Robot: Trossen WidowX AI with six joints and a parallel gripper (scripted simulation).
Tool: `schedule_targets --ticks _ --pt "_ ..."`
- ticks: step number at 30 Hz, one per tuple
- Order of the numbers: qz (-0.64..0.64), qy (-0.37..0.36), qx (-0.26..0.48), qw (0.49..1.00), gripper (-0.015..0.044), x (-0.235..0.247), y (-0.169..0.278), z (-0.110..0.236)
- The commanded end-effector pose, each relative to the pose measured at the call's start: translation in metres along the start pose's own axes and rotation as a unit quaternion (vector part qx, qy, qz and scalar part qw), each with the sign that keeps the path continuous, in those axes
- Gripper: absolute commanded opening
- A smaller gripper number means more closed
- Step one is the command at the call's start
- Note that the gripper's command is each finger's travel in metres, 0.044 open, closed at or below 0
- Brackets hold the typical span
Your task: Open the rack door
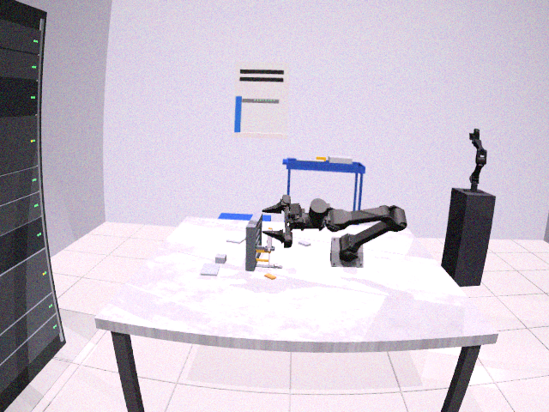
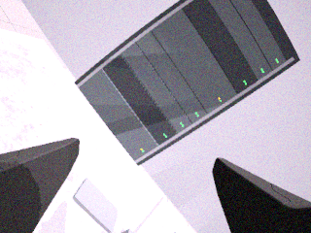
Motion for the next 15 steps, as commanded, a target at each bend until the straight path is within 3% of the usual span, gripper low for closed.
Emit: schedule_targets --ticks 1,4,15 --pt "0.001 0.000 0.003 1.000 0.0374 0.000 0.000 -0.001" --pt "0.013 0.004 0.038 0.999 0.0295 -0.006 0.007 -0.008" --pt "0.041 0.013 0.205 0.978 0.0293 -0.035 0.039 -0.034"
Point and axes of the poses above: the point midway between the two fingers, 35 mm back from their tips, its own z axis back along the fingers, its own x axis across the jaws, y = z × x, the point moved 3 cm from there along z, back along the fingers, and after that the axes turned 12 degrees about -z, right-handed, at the moved point
